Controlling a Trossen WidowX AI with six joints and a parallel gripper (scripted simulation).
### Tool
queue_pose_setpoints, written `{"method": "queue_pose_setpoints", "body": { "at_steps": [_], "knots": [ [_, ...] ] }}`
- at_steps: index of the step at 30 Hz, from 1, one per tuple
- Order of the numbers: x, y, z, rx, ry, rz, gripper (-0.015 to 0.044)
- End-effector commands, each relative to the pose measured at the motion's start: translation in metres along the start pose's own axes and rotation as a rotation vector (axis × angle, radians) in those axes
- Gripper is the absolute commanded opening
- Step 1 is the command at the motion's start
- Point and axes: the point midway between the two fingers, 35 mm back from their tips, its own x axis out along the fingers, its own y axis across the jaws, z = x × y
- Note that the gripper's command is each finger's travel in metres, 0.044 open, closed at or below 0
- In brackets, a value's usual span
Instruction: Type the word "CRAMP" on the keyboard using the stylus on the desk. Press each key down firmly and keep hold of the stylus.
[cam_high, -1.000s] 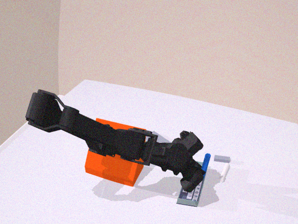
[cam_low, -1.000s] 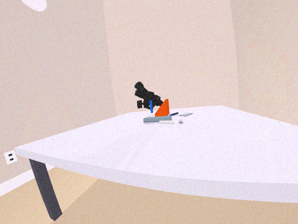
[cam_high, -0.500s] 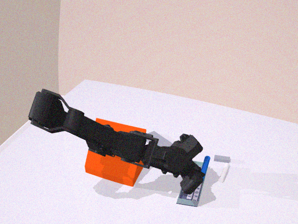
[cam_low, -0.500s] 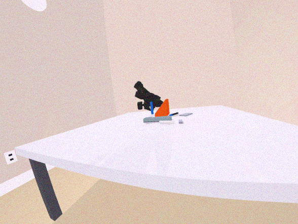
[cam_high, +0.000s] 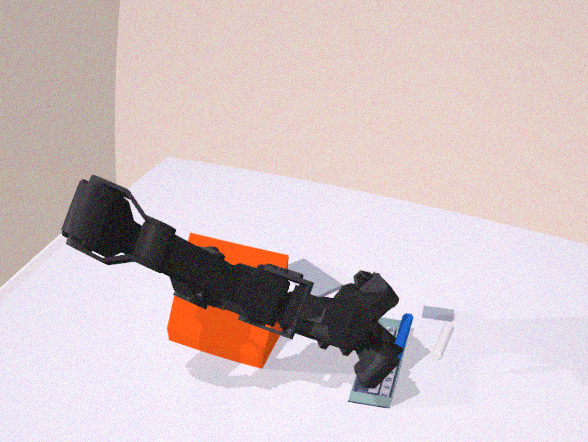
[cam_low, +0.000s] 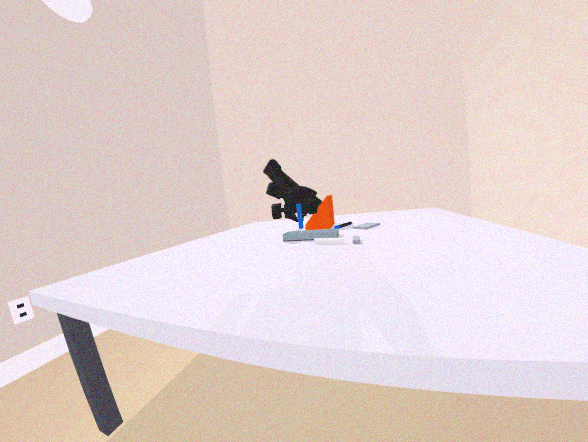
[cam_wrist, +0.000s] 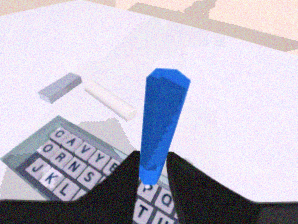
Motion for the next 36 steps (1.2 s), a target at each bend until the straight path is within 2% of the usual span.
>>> {"method": "queue_pose_setpoints", "body": {
  "at_steps": [1, 18, 29, 36],
  "knots": [
    [0.001, 0.000, -0.001, -0.006, -0.004, 0.001, 0.0081],
    [0.002, 0.000, -0.003, -0.006, -0.004, 0.001, 0.0081],
    [-0.015, 0.000, 0.028, -0.005, -0.005, 0.002, 0.0081],
    [-0.015, 0.001, 0.028, -0.011, -0.008, 0.004, 0.0081]
  ]
}}
